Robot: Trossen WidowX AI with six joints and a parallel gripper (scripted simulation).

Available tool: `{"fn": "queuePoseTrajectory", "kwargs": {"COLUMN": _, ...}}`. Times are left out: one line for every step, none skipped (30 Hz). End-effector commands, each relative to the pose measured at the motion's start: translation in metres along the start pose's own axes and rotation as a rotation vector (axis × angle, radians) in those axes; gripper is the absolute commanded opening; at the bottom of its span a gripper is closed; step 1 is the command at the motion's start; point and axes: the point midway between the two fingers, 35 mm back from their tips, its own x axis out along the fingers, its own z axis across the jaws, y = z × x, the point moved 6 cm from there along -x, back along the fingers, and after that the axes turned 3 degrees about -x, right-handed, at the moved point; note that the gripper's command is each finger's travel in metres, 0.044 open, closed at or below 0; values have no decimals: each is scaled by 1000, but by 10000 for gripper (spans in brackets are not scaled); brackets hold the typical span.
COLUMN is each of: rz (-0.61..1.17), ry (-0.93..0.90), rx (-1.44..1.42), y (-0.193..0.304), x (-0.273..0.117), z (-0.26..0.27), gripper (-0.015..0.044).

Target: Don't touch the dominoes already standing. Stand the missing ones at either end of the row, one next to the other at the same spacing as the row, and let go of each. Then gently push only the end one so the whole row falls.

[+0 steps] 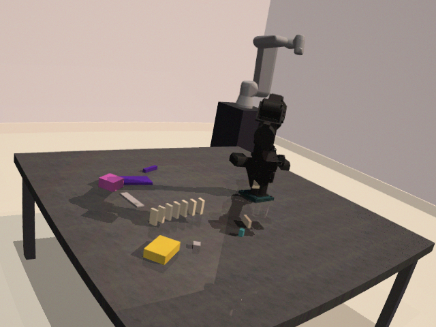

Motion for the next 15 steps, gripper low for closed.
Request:
{"fn": "queuePoseTrajectory", "kwargs": {"rz": 2, "ry": 4, "rx": 141, "y": 49, "x": -8, "z": -34, "gripper": 107}}
{"fn": "queuePoseTrajectory", "kwargs": {"rz": 3, "ry": 5, "rx": 182, "y": 65, "x": -9, "z": -42, "gripper": 107}}
{"fn": "queuePoseTrajectory", "kwargs": {"rz": 3, "ry": 6, "rx": 209, "y": 75, "x": -9, "z": -47, "gripper": 107}}
{"fn": "queuePoseTrajectory", "kwargs": {"rz": 4, "ry": 7, "rx": 243, "y": 88, "x": -9, "z": -52, "gripper": 107}}
{"fn": "queuePoseTrajectory", "kwargs": {"rz": 5, "ry": 7, "rx": 281, "y": 103, "x": -10, "z": -57, "gripper": 107}}
{"fn": "queuePoseTrajectory", "kwargs": {"rz": 6, "ry": 8, "rx": 319, "y": 118, "x": -10, "z": -62, "gripper": 107}}
{"fn": "queuePoseTrajectory", "kwargs": {"rz": 7, "ry": 9, "rx": 358, "y": 132, "x": -10, "z": -66, "gripper": 107}}
{"fn": "queuePoseTrajectory", "kwargs": {"rz": 8, "ry": 10, "rx": 397, "y": 148, "x": -10, "z": -68, "gripper": 107}}
{"fn": "queuePoseTrajectory", "kwargs": {"rz": 9, "ry": 10, "rx": 436, "y": 162, "x": -9, "z": -70, "gripper": 107}}
{"fn": "queuePoseTrajectory", "kwargs": {"rz": 11, "ry": 11, "rx": 474, "y": 177, "x": -9, "z": -72, "gripper": 107}}
{"fn": "queuePoseTrajectory", "kwargs": {"rz": 12, "ry": 12, "rx": 513, "y": 192, "x": -8, "z": -72, "gripper": 107}}
{"fn": "queuePoseTrajectory", "kwargs": {"rz": 14, "ry": 12, "rx": 552, "y": 206, "x": -8, "z": -72, "gripper": 107}}
{"fn": "queuePoseTrajectory", "kwargs": {"rz": 15, "ry": 12, "rx": 591, "y": 220, "x": -7, "z": -71, "gripper": 107}}
{"fn": "queuePoseTrajectory", "kwargs": {"rz": 17, "ry": 13, "rx": 625, "y": 232, "x": -6, "z": -69, "gripper": 107}}
{"fn": "queuePoseTrajectory", "kwargs": {"rz": 18, "ry": 13, "rx": 644, "y": 239, "x": -5, "z": -68, "gripper": 107}}
